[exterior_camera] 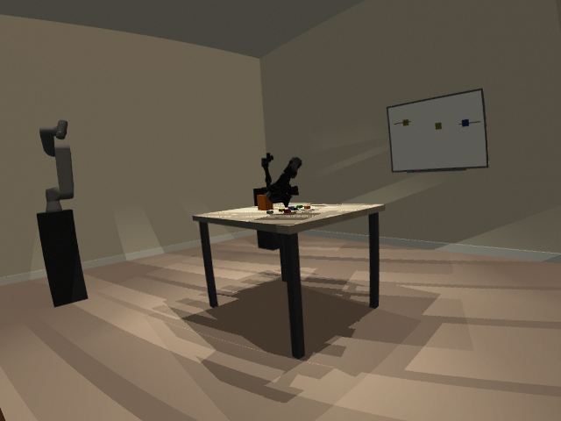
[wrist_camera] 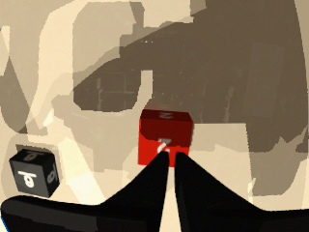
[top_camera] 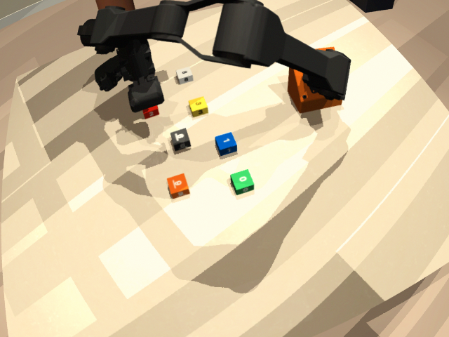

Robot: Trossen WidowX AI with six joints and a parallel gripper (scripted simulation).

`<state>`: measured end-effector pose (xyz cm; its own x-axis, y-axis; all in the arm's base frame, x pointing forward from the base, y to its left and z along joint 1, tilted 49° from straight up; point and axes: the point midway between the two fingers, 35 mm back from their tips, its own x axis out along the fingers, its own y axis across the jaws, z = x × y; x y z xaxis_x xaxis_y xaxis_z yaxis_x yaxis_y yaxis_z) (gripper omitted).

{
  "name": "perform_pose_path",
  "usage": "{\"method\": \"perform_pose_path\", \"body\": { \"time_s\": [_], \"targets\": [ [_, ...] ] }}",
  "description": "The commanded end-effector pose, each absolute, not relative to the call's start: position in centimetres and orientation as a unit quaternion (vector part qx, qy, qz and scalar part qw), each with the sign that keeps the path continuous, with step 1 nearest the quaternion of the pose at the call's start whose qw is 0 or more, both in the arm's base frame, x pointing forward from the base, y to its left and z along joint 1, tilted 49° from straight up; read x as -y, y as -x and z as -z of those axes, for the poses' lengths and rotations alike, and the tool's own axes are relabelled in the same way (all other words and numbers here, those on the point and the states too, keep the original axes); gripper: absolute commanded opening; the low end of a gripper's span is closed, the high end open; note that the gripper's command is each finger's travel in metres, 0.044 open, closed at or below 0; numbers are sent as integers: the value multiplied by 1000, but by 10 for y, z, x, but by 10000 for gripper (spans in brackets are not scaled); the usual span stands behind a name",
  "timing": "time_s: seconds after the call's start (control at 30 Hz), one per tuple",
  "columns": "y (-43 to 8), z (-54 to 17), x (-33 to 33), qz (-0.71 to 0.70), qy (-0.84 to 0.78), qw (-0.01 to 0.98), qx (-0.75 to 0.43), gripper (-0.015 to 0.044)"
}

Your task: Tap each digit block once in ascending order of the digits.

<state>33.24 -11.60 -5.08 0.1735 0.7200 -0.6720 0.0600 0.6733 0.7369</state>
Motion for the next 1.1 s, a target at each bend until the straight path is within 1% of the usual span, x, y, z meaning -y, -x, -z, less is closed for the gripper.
{"method": "perform_pose_path", "body": {
  "time_s": [0.0,0.43,0.53,0.73,0.93,1.07],
  "targets": [
    [-332,56,109,-239,-331,690,-598,20],
    [-333,63,102,-239,-331,690,-598,20],
    [-329,45,121,-239,-330,690,-598,20],
    [-328,42,125,-239,-331,690,-598,20],
    [-316,-5,177,-237,-330,690,-599,20],
    [-314,-11,183,-237,-330,690,-599,20]
  ]
}}
